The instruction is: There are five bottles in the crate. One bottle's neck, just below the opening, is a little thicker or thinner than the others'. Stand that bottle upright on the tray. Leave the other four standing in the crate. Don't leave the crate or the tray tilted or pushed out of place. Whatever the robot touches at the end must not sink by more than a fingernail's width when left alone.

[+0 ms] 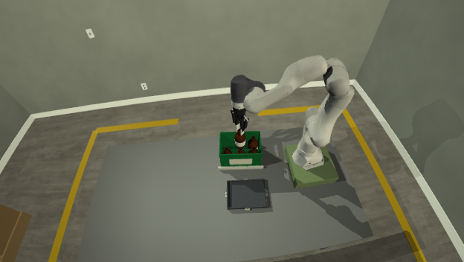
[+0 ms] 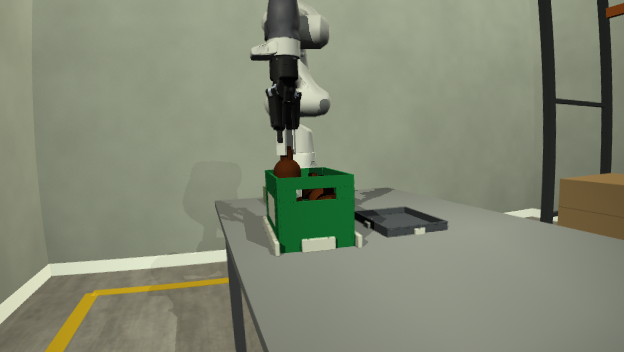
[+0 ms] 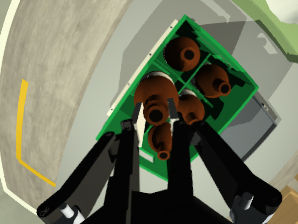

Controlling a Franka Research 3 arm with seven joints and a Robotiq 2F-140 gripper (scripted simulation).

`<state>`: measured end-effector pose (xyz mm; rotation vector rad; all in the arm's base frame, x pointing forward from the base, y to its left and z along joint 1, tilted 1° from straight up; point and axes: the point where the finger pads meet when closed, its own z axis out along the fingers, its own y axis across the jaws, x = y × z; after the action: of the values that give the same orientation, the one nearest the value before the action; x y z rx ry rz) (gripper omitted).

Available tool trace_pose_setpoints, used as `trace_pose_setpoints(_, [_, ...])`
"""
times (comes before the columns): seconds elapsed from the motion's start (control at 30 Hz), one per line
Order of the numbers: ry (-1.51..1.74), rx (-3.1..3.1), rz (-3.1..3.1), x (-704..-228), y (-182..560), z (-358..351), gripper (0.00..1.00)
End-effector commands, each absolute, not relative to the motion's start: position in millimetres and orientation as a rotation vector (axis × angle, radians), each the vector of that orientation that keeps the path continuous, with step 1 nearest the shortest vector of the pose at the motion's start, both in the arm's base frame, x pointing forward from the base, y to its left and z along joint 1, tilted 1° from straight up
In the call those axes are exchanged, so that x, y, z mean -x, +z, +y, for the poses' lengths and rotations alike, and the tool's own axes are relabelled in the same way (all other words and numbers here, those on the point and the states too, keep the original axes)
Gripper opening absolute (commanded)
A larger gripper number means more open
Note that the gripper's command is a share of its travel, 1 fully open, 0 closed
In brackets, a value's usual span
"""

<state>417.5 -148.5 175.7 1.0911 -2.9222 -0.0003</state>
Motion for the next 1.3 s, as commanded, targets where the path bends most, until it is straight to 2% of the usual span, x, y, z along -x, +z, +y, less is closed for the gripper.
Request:
trace_pose_setpoints(0.0, [0.006, -1.09, -2.925, -419, 179, -148, 0.1])
trace_pose_setpoints(1.27, [0.006, -1.09, -2.925, -420, 214, -146, 0.1])
